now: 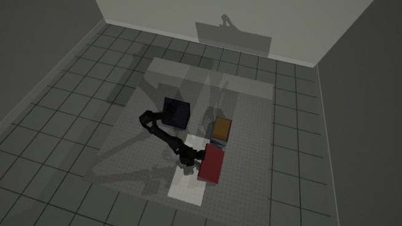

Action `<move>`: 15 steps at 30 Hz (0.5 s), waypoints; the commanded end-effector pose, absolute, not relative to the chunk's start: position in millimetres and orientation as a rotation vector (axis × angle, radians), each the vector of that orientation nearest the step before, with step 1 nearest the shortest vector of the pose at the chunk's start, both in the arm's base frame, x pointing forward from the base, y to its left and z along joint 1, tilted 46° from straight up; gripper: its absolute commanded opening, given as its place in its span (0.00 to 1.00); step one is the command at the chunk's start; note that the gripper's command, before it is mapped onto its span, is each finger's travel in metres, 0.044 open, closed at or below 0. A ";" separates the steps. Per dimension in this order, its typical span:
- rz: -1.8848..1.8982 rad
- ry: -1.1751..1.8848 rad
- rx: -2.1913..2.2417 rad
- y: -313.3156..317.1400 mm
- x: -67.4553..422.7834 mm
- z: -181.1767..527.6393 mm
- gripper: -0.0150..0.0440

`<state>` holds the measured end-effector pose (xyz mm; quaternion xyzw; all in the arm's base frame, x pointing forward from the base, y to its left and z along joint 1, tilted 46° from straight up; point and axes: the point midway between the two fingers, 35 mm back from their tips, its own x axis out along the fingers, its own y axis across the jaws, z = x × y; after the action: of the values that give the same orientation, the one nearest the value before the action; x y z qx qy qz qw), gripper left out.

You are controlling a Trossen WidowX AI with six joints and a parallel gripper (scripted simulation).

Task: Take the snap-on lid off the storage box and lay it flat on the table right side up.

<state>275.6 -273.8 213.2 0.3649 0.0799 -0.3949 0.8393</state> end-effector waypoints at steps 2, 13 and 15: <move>-0.819 0.171 0.769 -274.7 277.9 210.8 0.25; -0.819 0.172 0.769 -281.0 276.9 204.6 0.25; -0.819 0.172 0.768 -282.1 276.8 203.5 0.25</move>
<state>277.1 -278.8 208.7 0.3634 0.0779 -0.3853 0.8446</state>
